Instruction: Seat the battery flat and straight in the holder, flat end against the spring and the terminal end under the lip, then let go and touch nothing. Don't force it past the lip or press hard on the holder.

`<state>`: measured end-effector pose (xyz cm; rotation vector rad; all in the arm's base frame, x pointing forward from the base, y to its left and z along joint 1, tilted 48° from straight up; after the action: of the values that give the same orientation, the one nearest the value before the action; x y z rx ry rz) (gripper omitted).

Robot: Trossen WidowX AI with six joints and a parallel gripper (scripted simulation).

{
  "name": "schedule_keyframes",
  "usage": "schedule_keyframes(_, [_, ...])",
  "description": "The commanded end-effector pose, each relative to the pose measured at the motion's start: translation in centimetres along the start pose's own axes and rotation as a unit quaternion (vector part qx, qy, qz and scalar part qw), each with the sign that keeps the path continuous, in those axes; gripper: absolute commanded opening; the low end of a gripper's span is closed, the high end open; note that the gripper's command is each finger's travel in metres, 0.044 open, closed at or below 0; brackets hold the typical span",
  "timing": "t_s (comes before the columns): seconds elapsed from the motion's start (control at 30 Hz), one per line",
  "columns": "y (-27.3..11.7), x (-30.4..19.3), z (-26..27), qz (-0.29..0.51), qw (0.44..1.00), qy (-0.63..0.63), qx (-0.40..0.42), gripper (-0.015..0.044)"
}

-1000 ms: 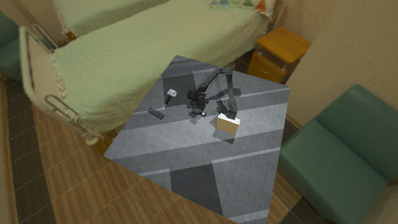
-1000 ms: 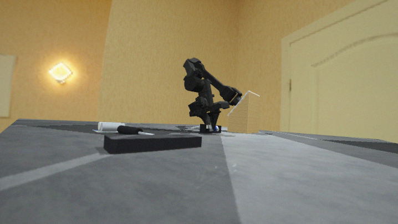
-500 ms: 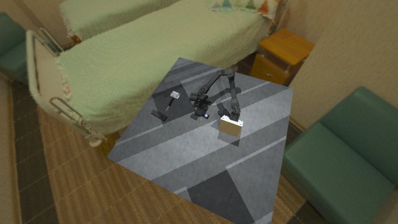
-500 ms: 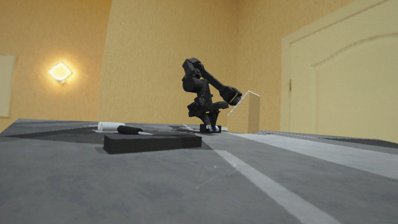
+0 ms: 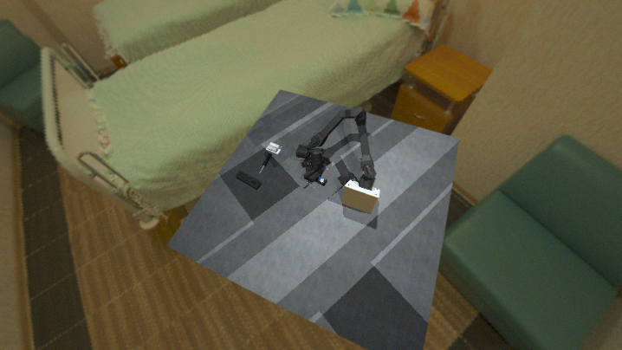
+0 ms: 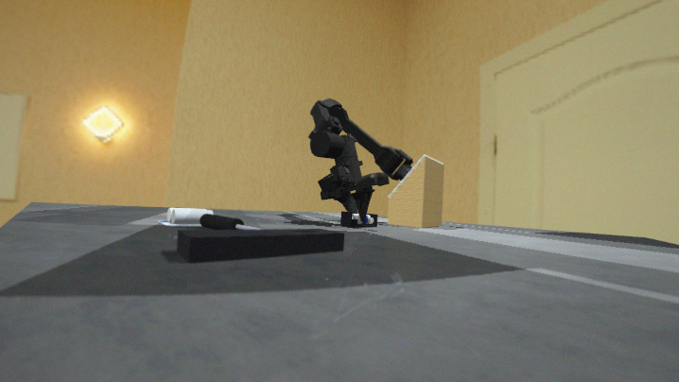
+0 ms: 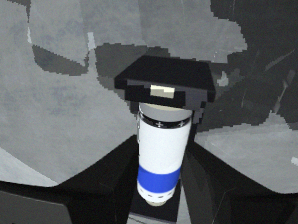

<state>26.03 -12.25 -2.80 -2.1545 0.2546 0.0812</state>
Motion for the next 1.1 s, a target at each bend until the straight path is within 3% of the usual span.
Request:
schedule_keyframes(0.0, [0.1,0.2,-0.1,0.006,1.000,-0.002,0.001,0.0081])
schedule_keyframes(0.57, [0.0,0.6,-0.2,0.005,1.000,-0.001,0.001,0.0081])
schedule_keyframes(0.7, [0.0,0.6,-0.2,0.005,1.000,-0.001,0.001,0.0183])
schedule_keyframes(1.07, [-1.4,0.4,0.2,0.005,1.000,0.000,0.001,0.0183])
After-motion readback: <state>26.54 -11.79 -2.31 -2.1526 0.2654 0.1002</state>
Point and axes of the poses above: the point midway between the two fingers, 35 mm back from their tips, its own y axis out along the fingers, its own z axis across the jaws, x = y × z, the point moved 1 cm from there along -y, back along the fingers, and after that the axes turned 15 degrees about -y, right-handed, at the moved point
